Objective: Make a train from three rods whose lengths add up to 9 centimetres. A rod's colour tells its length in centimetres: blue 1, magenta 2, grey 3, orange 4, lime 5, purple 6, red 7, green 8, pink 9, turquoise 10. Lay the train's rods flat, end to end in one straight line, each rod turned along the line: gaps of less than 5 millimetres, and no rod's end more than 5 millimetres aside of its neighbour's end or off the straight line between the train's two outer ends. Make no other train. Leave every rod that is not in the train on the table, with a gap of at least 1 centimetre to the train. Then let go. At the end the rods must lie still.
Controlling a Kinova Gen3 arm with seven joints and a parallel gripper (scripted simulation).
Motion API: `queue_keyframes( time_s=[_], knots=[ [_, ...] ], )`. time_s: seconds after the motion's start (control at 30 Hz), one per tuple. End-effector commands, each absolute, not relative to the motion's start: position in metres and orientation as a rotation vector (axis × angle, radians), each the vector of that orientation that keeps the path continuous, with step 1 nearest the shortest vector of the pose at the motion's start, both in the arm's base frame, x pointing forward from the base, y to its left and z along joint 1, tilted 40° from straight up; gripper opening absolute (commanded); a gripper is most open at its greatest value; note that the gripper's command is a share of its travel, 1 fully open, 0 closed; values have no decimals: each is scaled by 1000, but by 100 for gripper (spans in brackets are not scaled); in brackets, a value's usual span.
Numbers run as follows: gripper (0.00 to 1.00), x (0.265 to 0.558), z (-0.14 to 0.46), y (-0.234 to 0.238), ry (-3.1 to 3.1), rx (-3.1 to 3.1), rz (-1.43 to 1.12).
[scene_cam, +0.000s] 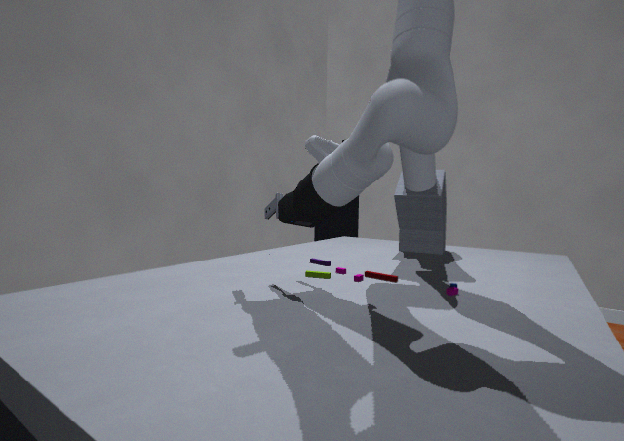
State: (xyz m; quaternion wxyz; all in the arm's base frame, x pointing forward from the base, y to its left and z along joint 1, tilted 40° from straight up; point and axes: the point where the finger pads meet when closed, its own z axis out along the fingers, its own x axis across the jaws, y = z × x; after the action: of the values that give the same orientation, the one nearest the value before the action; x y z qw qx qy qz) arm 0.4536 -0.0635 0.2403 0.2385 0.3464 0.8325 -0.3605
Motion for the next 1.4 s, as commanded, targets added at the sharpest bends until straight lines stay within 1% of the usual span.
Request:
queue_keyframes(
  time_s=[0.0,0.2,0.23,0.43,0.47,0.77,0.8,1.0,1.03,1.33,1.37],
  knots=[
    [100,453,241,-68,2278,966,-985],
    [100,453,241,-68,2278,966,-985],
    [100,447,234,-69,2298,1023,-958],
    [100,447,234,-69,2298,1023,-958],
    [100,442,227,-70,2317,1081,-929],
    [100,442,227,-70,2317,1081,-929],
    [100,436,220,-70,2333,1139,-898],
    [100,436,220,-70,2333,1139,-898],
    [100,431,214,-69,2348,1198,-865],
    [100,431,214,-69,2348,1198,-865],
    [100,427,208,-67,2361,1258,-830]
  ],
)
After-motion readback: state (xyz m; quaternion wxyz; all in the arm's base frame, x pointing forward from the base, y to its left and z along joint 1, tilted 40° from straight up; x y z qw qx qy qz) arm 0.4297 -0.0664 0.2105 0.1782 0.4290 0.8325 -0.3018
